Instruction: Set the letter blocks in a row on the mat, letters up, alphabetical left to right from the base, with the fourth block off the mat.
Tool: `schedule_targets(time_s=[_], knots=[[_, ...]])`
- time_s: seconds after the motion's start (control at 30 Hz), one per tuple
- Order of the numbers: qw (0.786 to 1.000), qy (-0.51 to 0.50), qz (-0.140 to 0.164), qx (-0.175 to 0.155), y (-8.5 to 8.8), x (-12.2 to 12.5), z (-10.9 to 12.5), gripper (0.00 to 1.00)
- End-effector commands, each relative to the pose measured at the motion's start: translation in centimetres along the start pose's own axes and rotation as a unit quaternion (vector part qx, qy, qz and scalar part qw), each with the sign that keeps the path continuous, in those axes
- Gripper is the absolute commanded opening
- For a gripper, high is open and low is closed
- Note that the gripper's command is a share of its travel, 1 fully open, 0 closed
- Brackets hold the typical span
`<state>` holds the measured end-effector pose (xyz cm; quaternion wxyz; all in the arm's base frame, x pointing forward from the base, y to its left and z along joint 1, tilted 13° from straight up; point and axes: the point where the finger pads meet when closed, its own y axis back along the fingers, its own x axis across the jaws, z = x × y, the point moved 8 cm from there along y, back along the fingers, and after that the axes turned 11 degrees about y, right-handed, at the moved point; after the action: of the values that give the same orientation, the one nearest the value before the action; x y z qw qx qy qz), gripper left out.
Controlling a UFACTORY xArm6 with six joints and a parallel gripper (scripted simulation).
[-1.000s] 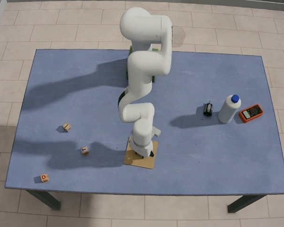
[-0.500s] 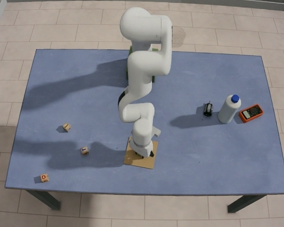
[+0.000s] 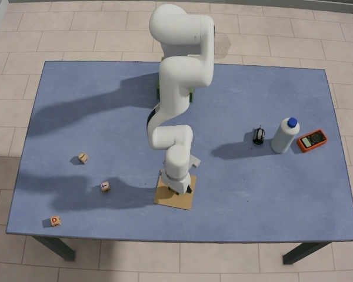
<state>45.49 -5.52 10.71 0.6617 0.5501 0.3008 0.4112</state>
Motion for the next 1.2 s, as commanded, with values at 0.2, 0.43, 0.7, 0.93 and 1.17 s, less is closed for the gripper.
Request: schedule_targets(time_s=[0.2, 0.43, 0.7, 0.93, 1.17], knots=[[1.000, 0.000, 0.001, -0.002, 6.0, 0.0, 0.1, 0.28], [1.000, 0.000, 0.001, -0.002, 8.3, 0.0, 0.1, 0.28], [1.000, 0.000, 0.001, -0.002, 8.3, 0.0, 0.1, 0.28], [0.999, 0.036, 0.000, -0.001, 8.2, -1.5, 0.8, 0.28], [0.990, 0.138, 0.000, 0.000, 8.0, -5.7, 2.5, 0.28]])
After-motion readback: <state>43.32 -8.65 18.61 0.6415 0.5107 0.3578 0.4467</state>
